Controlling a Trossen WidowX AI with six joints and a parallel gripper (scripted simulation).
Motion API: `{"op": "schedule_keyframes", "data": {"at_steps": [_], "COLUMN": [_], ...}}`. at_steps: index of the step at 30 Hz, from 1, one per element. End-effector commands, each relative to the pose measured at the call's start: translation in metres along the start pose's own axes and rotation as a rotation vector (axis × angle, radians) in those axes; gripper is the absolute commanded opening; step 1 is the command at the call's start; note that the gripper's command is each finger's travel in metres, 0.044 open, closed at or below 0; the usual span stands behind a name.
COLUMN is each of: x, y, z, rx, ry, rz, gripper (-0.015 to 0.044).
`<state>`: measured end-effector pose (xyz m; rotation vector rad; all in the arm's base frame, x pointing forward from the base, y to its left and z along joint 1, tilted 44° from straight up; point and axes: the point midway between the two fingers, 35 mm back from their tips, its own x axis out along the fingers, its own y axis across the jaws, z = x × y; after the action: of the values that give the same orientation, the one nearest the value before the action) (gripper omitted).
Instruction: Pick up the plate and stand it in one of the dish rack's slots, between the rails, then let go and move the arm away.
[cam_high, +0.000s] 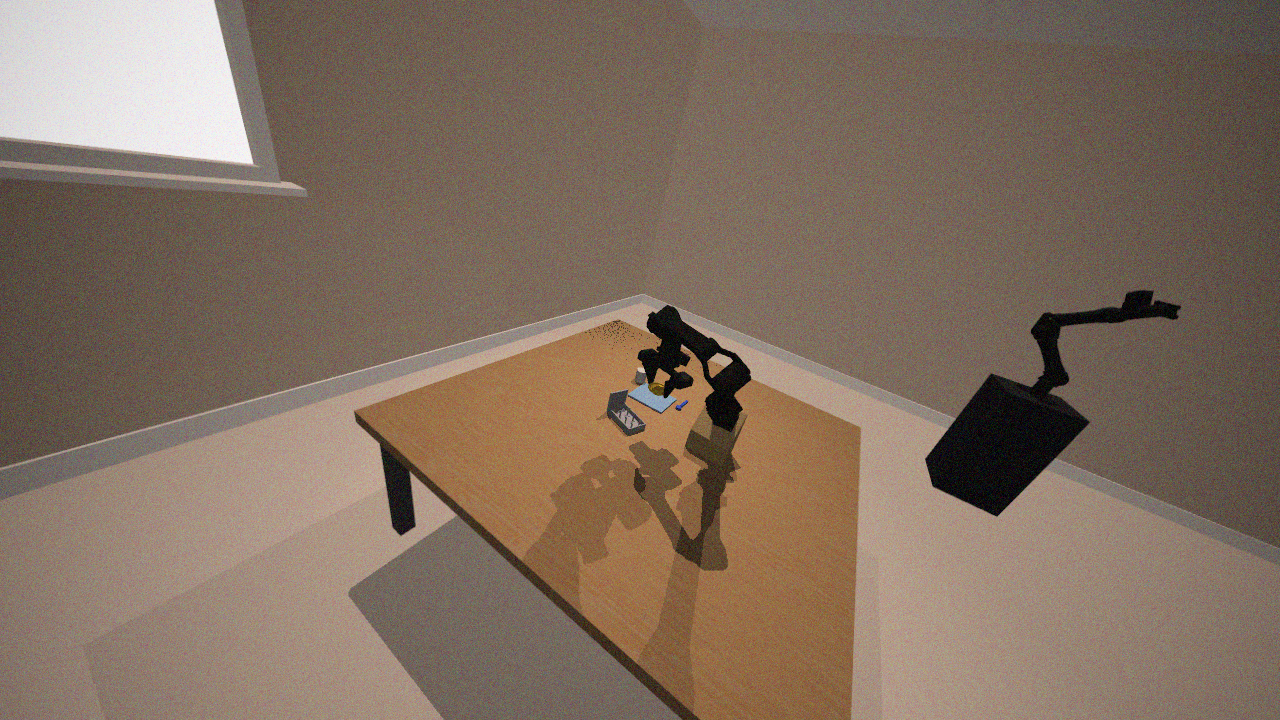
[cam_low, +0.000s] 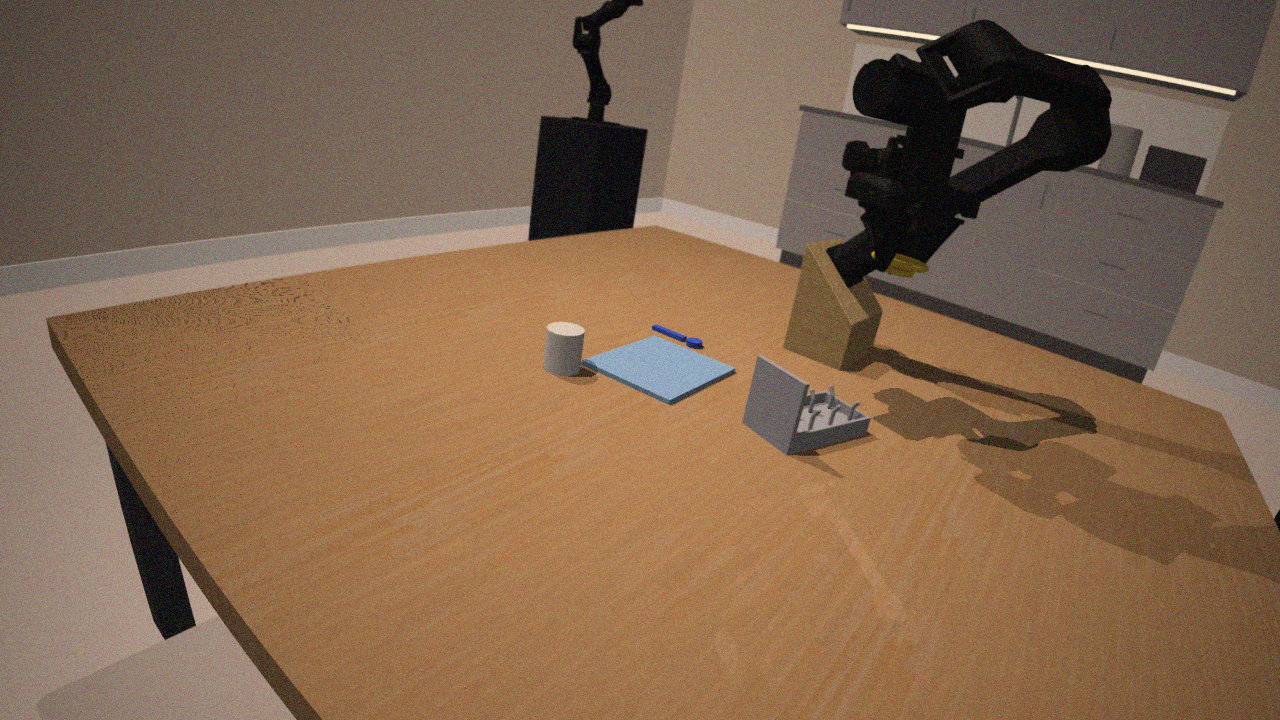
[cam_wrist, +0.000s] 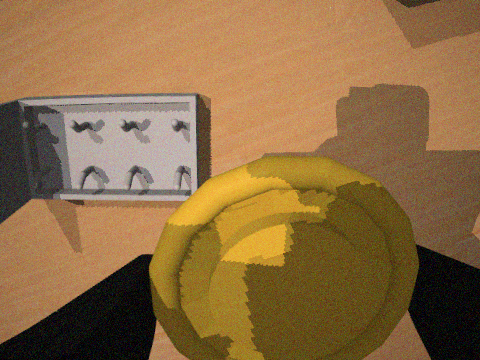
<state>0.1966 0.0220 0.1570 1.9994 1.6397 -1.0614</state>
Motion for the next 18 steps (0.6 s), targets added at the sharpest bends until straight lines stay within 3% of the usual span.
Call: {"op": "schedule_keyframes", "data": {"at_steps": [1,18], "x": [0.001,0.042], "y": [-0.004,-0.002], "z": [-0.001,0.031], "rx": [0.033,-0.176], "ry": [0.005,-0.312], "rz": [-0.003,-0.051], "gripper": [0.0000,0.0000]}}
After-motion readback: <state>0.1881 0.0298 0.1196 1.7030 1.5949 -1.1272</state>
